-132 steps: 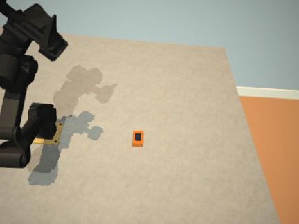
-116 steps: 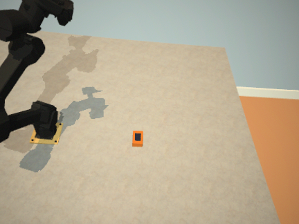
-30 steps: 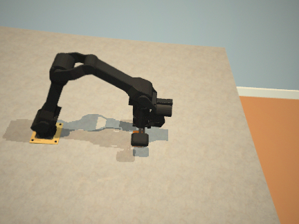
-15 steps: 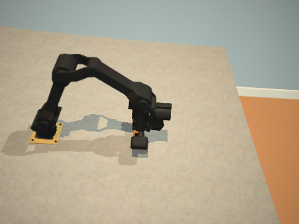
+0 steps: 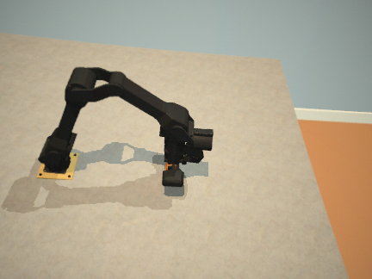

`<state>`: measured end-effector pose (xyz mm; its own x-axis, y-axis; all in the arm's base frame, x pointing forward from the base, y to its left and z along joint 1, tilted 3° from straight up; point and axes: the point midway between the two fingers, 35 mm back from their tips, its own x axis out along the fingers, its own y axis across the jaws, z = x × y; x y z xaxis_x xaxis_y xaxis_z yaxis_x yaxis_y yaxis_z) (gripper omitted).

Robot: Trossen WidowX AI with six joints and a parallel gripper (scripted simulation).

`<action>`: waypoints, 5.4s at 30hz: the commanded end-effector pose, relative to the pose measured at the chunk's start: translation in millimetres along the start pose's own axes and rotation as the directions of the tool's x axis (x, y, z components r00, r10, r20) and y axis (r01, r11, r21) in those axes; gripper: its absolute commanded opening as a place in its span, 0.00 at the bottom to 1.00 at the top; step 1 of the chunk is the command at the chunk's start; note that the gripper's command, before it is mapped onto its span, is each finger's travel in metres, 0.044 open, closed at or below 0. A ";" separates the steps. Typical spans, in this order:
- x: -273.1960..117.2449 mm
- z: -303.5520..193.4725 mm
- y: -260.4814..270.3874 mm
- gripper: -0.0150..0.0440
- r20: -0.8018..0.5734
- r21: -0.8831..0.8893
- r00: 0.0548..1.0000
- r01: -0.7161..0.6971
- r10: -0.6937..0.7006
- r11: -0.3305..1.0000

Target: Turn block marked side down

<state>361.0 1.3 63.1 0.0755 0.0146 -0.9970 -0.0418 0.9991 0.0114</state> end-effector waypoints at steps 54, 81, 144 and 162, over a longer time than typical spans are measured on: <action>-20.2 -2.9 0.1 0.25 0.465 -0.003 0.885 -0.004 0.005 1.000; 6.3 10.5 -1.1 0.25 0.713 -0.002 0.702 -0.003 0.004 1.000; 5.7 -10.1 0.4 1.00 0.933 -0.004 0.360 -0.003 0.005 1.000; 5.7 -10.1 0.4 1.00 0.933 -0.004 0.360 -0.003 0.005 1.000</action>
<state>351.6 1.3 57.0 0.9568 0.0480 -0.2868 -0.0476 0.9988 0.0083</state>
